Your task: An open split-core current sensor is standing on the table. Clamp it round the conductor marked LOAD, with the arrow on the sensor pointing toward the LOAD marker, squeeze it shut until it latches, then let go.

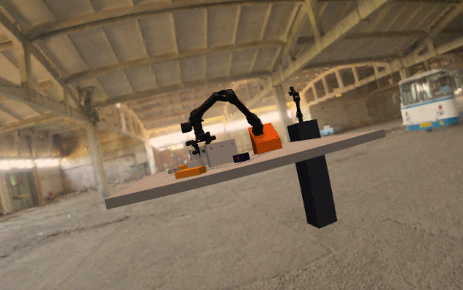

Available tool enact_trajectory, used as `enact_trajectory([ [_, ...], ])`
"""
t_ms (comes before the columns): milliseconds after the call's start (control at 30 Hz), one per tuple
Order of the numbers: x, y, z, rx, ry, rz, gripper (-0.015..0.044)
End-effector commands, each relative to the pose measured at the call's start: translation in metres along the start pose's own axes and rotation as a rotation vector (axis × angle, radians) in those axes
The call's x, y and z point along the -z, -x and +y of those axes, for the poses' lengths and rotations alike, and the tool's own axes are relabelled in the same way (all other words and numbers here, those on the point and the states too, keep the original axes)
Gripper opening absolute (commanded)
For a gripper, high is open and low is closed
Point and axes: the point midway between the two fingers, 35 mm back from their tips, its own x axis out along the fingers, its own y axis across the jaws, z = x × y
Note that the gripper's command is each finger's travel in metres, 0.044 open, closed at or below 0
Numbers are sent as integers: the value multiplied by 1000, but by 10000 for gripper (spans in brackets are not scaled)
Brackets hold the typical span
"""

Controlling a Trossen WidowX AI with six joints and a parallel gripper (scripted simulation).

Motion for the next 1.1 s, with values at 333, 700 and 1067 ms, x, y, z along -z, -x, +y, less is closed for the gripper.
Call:
enact_trajectory([
  [333,0,0,0,2,0,1,262],
  [700,0,0,0,2,0,1,263],
  [1067,0,0,0,2,0,1,263],
])
